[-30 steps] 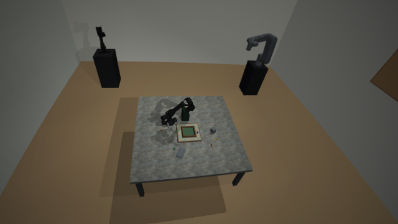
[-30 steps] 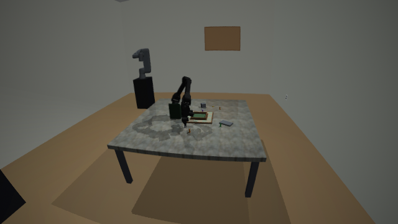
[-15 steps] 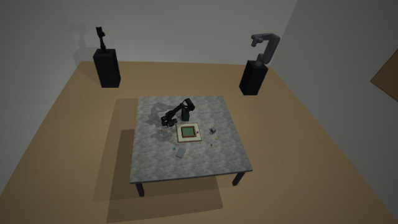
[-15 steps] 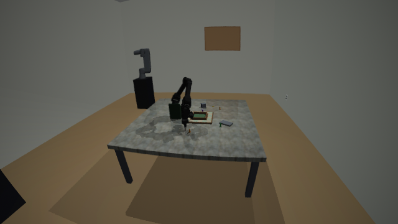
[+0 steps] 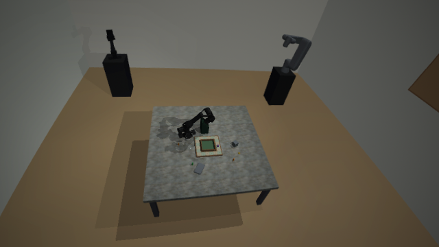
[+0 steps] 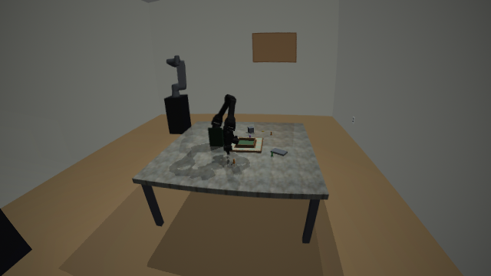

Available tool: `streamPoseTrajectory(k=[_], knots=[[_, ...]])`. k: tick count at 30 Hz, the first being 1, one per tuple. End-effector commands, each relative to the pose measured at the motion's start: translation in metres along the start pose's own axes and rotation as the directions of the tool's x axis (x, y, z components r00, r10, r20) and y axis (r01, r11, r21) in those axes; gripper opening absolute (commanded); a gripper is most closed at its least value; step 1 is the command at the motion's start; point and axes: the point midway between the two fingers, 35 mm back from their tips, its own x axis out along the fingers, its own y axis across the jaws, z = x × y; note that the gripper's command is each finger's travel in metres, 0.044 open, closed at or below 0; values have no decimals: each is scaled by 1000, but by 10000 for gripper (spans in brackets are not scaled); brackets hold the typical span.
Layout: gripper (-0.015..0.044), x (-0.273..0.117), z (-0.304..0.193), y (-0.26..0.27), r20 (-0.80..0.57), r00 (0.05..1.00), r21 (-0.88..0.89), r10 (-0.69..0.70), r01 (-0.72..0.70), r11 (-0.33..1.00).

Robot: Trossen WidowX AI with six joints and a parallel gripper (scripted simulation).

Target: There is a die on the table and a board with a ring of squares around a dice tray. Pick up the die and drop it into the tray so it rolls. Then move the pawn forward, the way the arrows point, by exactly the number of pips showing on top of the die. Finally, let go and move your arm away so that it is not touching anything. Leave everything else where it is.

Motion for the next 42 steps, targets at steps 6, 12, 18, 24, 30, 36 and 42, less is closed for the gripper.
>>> streamPoseTrajectory(k=[6, 12, 18, 24, 30, 36, 42], knots=[[0, -84, -1, -2, 2, 1000, -8, -25, 25, 1000], [0, -106, -4, 2, 1, 1000, -8, -24, 24, 1000], [0, -107, 8, 8, -1, 1000, 82, -31, 31, 996], [0, -107, 27, 19, -4, 999, 234, -41, 41, 971], [0, -105, 45, 32, -9, 999, 379, -48, 48, 924], [0, -103, 62, 46, -11, 998, 514, -54, 52, 856], [0, -101, 79, 61, -8, 998, 638, -58, 50, 768]])
